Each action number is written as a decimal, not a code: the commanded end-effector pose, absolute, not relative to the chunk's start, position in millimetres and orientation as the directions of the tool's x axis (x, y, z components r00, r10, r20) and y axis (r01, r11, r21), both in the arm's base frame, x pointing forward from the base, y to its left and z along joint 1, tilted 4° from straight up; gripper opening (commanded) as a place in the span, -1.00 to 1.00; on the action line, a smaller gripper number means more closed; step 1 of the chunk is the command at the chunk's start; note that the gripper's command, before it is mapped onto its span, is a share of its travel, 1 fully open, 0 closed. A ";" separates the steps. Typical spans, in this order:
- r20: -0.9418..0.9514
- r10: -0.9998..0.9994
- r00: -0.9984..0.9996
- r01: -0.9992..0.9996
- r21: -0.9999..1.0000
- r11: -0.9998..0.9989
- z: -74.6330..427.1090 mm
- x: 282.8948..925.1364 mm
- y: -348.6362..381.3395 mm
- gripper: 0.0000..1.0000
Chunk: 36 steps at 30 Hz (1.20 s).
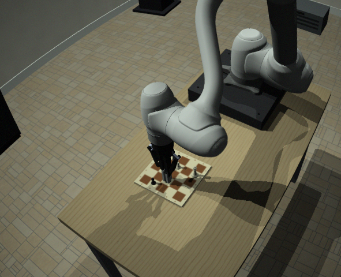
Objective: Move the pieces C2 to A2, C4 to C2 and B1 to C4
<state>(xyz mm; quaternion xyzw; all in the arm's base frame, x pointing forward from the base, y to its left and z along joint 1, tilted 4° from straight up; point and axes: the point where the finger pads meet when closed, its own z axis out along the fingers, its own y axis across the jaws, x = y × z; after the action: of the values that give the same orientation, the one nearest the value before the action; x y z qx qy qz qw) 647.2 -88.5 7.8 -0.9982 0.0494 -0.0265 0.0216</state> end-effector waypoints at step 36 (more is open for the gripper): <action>0.051 -0.100 0.994 -0.097 -0.046 -0.994 6.8 647.3 -88.4 -1.00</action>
<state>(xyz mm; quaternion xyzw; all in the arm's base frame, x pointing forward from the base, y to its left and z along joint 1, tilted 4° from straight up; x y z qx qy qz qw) 647.3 -88.5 6.7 -0.9982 0.0494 -0.0265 0.0216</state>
